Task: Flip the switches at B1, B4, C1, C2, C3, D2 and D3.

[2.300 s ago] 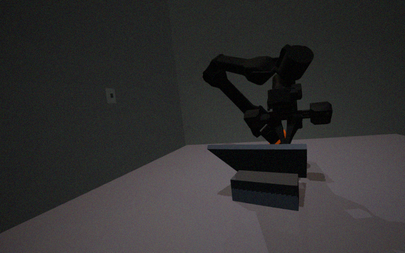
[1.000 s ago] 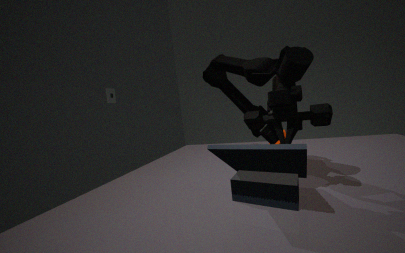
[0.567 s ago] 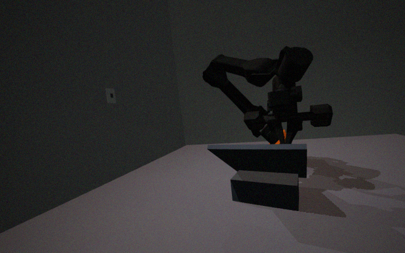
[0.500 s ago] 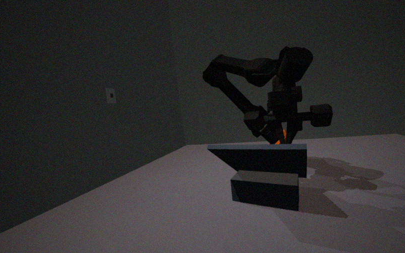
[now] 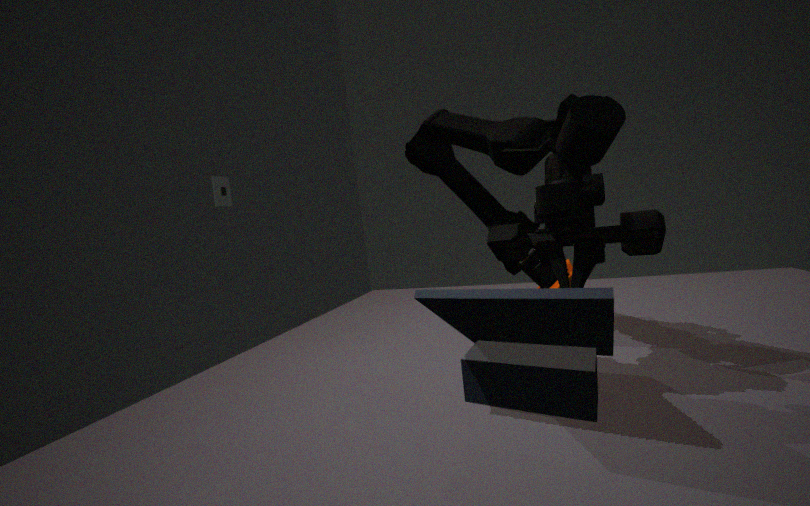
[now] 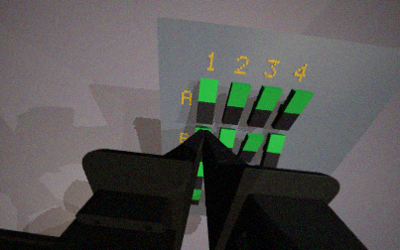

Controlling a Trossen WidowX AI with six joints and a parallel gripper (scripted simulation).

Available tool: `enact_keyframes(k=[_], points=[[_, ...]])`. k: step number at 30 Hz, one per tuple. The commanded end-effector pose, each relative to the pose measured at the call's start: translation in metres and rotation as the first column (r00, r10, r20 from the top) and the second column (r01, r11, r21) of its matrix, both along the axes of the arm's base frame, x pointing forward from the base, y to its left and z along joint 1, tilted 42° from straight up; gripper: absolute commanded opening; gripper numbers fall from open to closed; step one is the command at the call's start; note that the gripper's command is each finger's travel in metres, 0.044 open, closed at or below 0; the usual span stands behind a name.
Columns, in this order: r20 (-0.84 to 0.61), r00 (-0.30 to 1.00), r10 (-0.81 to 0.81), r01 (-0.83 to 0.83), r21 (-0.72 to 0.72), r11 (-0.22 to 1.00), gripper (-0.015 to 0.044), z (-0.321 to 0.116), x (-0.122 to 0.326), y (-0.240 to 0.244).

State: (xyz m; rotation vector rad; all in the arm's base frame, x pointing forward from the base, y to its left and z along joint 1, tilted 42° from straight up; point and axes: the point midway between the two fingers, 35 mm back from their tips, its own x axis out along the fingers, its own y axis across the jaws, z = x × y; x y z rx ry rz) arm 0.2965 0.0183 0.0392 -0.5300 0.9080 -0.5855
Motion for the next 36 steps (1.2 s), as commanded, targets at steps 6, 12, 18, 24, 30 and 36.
enact_keyframes(k=[6,12,18,24,30,36], points=[[-0.001,1.0,0.002,-0.002,0.002,1.0,0.0,0.003,-0.004,0.006],[0.007,1.0,0.02,-0.02,-0.002,1.0,0.0,0.033,-0.035,0.043],[0.006,1.0,0.02,-0.02,-0.002,1.0,0.0,0.037,-0.037,0.038],[0.004,1.0,0.02,-0.02,-0.005,1.0,0.0,0.065,-0.062,-0.006],[0.004,1.0,0.02,-0.02,-0.006,1.0,0.0,0.068,-0.066,-0.01],[0.02,0.999,0.034,-0.034,-0.01,0.999,0.0,0.05,-0.051,-0.03]])
